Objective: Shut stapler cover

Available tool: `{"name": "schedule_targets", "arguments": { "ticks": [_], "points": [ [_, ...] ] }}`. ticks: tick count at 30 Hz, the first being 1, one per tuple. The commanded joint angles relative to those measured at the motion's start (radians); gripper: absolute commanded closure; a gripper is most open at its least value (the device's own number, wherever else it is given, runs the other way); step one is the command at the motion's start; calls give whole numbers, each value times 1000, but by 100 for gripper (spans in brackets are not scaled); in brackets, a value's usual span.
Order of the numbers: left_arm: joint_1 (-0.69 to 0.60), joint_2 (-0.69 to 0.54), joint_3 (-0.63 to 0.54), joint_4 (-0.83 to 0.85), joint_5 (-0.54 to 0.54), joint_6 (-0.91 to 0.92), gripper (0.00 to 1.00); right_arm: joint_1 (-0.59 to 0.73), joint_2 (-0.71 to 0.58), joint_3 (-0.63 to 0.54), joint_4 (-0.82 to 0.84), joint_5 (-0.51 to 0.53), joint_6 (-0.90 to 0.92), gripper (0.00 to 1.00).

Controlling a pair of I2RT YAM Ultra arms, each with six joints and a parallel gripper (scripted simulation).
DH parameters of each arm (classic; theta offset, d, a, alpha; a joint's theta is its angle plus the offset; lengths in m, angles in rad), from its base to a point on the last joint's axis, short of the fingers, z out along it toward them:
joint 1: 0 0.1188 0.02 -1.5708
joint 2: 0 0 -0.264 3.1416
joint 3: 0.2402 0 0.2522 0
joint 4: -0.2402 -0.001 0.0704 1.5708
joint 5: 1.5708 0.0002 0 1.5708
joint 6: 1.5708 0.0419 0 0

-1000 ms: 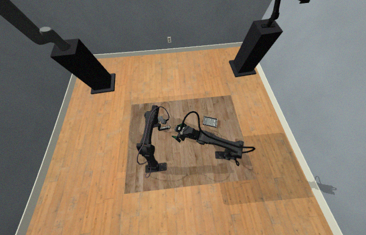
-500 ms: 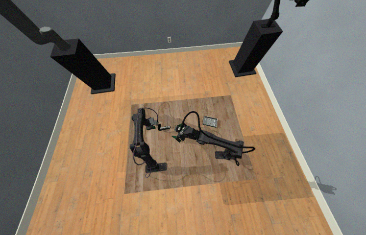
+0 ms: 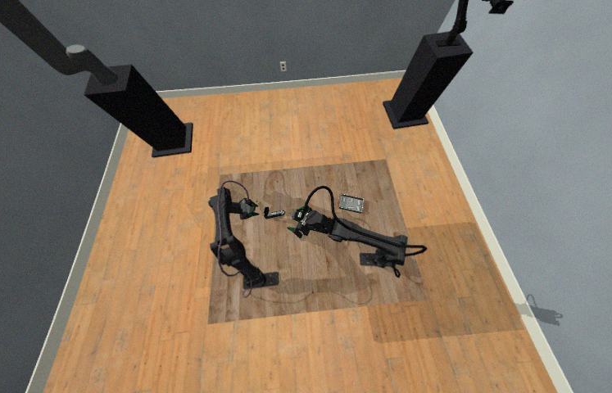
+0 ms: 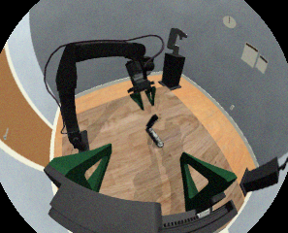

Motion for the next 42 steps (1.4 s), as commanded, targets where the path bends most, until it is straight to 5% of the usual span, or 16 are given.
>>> {"name": "schedule_targets", "arguments": {
  "ticks": [1, 42],
  "points": [
    [14, 5, -13, -14, 67, 37, 50, -4, -5, 23, -9, -1, -4, 0],
    [-87, -43, -154, 199, 79, -89, 50, -4, -5, 23, -9, -1, -4, 0]
  ]
}}
